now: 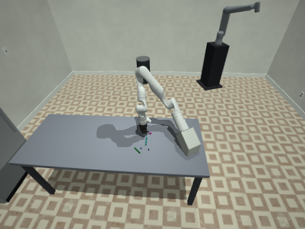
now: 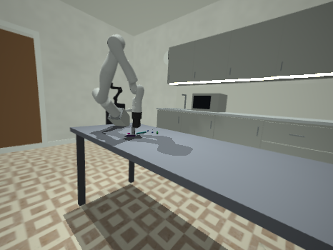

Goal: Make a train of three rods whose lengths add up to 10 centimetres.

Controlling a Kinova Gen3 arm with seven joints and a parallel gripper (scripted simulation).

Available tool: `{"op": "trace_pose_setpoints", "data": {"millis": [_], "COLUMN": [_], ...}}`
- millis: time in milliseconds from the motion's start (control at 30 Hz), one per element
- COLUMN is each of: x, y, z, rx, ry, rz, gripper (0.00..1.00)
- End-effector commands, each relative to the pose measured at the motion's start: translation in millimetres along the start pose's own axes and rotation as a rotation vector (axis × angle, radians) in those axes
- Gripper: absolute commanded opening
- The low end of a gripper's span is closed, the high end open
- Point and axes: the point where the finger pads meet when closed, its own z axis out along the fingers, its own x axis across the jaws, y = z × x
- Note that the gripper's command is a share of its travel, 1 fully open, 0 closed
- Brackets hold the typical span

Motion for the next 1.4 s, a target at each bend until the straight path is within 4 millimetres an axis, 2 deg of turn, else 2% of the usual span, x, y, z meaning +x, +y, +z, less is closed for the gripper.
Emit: {"op": "trace_pose_setpoints", "data": {"millis": [0,1100,1133,1200,1233,1300,1333,1367], "x": [0.1,0.1,0.1,0.1,0.1,0.1,0.1,0.1], "y": [0.0,0.0,0.0,0.0,0.0,0.0,0.0,0.0], "z": [0.1,0.1,0.1,0.1,0.1,0.1,0.1,0.1], "rx": [0.0,0.0,0.0,0.0,0.0,0.0,0.0,0.0], "ry": [-0.001,-0.001,-0.001,-0.001,-0.001,-0.001,-0.001,-0.001], "rz": [-0.001,-0.001,-0.001,-0.001,-0.001,-0.001,-0.001,-0.001], "gripper": [0.24,0.24,0.3,0.3,0.36,0.36,0.42,0.42]}}
